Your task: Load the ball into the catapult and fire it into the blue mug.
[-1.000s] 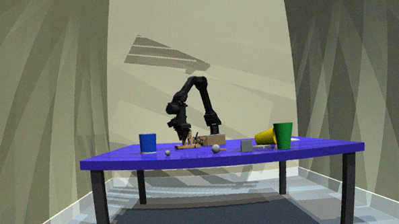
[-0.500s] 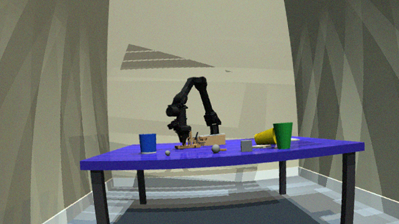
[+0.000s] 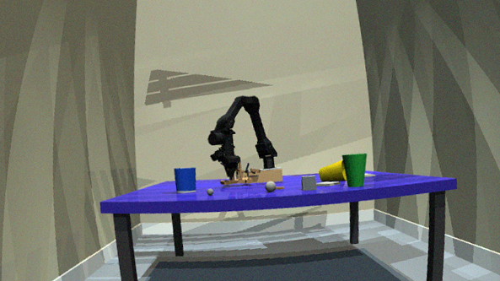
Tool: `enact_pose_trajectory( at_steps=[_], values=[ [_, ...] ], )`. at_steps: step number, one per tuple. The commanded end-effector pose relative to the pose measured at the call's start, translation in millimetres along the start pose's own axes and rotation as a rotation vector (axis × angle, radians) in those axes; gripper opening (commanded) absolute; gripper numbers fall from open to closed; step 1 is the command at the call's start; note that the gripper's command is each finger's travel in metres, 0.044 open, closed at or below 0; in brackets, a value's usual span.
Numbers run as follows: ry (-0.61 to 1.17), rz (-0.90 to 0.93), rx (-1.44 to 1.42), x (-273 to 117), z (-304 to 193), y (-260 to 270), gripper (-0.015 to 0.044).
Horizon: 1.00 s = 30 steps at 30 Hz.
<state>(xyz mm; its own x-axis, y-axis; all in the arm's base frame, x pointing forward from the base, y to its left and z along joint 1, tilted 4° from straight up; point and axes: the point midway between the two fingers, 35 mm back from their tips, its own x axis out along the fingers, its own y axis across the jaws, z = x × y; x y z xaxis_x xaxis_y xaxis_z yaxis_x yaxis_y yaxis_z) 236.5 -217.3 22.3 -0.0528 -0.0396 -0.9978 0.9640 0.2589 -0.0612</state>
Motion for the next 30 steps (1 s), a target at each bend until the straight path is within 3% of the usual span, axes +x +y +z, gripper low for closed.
enact_pose_trajectory(
  at_steps=[1,6,23,30],
  values=[
    [-0.033,0.023,0.005,-38.8,4.1,2.4,0.0000],
    [-0.033,0.022,-0.016,-38.7,4.1,2.5,0.0000],
    [-0.039,0.016,-0.582,-36.3,3.6,14.3,0.0000],
    [-0.039,0.016,-0.606,-36.3,2.3,18.9,0.0000]
  ],
)
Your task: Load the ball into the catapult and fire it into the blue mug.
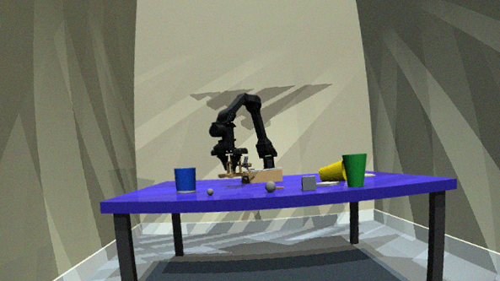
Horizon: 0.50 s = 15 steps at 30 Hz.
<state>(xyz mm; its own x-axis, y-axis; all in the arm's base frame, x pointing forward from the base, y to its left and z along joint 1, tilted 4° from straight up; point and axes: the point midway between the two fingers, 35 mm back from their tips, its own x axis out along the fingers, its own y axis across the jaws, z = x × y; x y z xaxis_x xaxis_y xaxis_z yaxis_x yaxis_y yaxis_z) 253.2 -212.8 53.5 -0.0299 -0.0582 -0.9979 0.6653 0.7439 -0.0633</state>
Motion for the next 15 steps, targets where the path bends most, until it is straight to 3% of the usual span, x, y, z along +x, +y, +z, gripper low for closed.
enact_pose_trajectory(
  at_steps=[1,15],
  values=[
    [-0.012,0.003,-0.028,-4.1,3.3,2.1,0.0000],
    [-0.012,0.003,-0.028,13.0,4.4,2.9,0.0000]
  ],
)
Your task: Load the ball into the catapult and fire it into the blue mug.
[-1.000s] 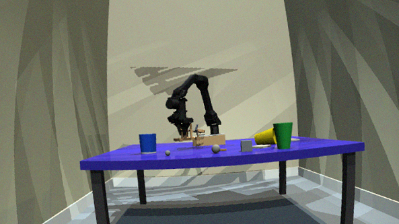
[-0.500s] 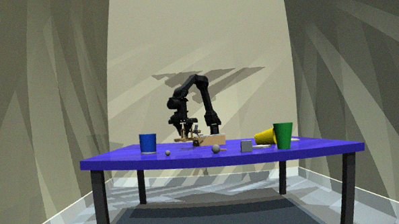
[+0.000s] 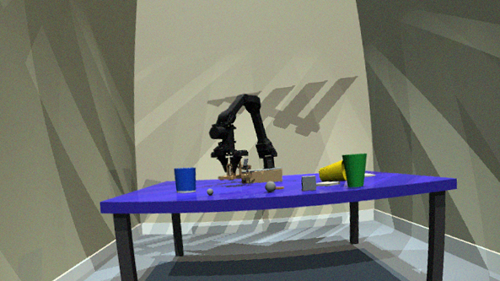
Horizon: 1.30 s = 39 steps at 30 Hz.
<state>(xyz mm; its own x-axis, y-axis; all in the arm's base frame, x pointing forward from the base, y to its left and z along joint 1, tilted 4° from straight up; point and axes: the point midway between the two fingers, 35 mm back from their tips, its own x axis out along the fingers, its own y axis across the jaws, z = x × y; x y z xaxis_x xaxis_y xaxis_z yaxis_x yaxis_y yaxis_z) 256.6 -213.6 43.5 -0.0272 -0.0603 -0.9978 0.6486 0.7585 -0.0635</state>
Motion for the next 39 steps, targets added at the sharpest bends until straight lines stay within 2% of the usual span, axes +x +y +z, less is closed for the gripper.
enact_pose_trajectory(
  at_steps=[1,19,25,39],
  values=[
    [-0.009,0.003,-0.006,4.7,1.5,0.6,0.0000],
    [-0.008,0.003,-0.006,34.2,0.8,1.8,0.0000],
    [0.000,0.000,-0.001,30.9,0.0,1.4,0.0000],
    [0.000,0.000,-0.001,30.9,0.0,1.4,0.0368]
  ],
)
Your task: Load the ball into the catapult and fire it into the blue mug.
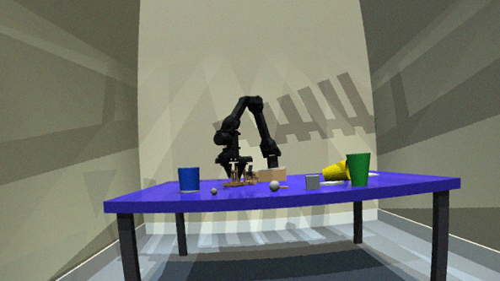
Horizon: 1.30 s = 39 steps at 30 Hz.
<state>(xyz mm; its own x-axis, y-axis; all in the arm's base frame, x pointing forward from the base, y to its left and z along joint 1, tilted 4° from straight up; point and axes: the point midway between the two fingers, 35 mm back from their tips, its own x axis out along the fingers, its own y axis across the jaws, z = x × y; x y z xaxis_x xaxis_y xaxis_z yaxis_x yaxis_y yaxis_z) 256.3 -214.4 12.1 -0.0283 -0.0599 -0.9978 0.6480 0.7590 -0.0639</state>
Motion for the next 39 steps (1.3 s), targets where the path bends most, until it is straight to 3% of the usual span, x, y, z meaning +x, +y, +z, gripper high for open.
enact_pose_trajectory(
  at_steps=[1,3,7,9,13,20,25,39],
  values=[
    [-0.002,0.000,0.000,-3.1,0.7,0.1,0.0394],
    [-0.002,0.000,0.000,-23.7,3.3,0.2,0.0440],
    [-0.001,0.001,0.000,-89.5,1.2,-0.1,0.0440],
    [0.000,0.001,0.000,-100.3,-0.6,-0.3,0.0440],
    [-0.011,0.001,-0.005,-86.0,3.6,-0.2,0.0440],
    [-0.010,0.004,-0.006,-95.4,-2.2,-0.2,0.0440],
    [-0.010,0.003,-0.006,-50.9,-1.5,0.0,0.0440],
    [-0.010,0.003,-0.006,-36.4,-0.8,0.0,0.0440]
  ],
)
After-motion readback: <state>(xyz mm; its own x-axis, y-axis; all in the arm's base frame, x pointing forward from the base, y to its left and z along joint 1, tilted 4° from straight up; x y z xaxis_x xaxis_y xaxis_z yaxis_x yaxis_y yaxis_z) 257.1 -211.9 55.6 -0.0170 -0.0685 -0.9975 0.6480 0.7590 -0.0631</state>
